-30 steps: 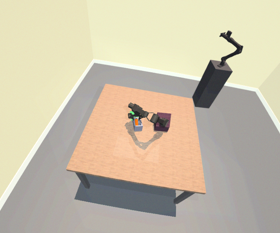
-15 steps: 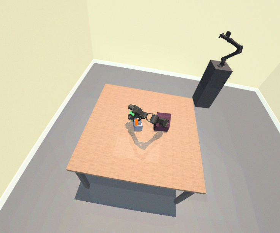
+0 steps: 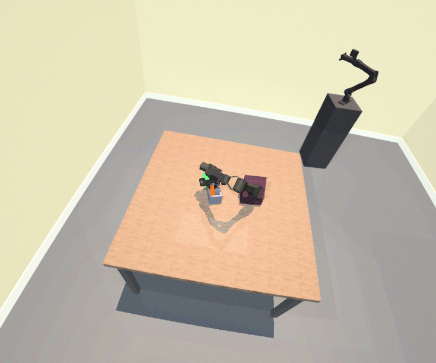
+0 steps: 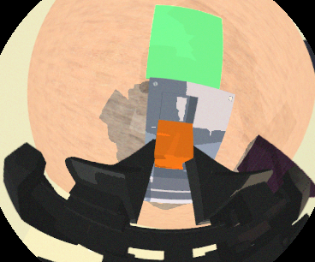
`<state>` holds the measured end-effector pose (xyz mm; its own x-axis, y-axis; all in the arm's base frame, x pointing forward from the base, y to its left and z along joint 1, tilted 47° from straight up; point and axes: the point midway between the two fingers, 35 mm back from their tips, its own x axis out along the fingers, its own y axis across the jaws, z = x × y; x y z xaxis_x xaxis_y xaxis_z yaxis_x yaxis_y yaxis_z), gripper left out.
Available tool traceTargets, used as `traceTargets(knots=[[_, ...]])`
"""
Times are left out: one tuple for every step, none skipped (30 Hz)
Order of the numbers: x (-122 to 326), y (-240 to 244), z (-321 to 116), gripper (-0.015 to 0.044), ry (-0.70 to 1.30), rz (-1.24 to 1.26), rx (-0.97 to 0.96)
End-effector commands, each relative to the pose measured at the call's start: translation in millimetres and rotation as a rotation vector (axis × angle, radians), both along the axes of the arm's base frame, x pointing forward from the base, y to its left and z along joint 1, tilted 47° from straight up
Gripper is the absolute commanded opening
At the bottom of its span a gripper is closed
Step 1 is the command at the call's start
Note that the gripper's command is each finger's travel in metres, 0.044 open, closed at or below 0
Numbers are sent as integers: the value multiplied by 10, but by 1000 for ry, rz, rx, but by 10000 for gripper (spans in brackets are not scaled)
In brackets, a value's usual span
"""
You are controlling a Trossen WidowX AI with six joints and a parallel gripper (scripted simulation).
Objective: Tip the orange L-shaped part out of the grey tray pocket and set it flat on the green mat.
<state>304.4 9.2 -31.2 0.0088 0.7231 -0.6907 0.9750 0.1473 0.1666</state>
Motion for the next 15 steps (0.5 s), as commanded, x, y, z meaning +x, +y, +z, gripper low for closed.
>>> traceTargets(knots=[[4,0,2,42,-2,1,0],[4,0,2,16,-2,1,0],[4,0,2,0,-2,1,0],[4,0,2,0,-2,1,0],[4,0,2,0,-2,1,0],[4,0,2,0,-2,1,0],[4,-2,3,0,-2,1,0],[3,-6,7,0,-2,1,0],[2,-11,12,0,-1,1,0],[1,-18,19,0,-1,1,0],[-1,-27,27,0,0,1,0],[-3,-37,36,0,1,0,1],[-5,-47,47,0,2,0,1],[-7,-58,57,0,2,0,1],[-9,-70,69,0,3,0,2]])
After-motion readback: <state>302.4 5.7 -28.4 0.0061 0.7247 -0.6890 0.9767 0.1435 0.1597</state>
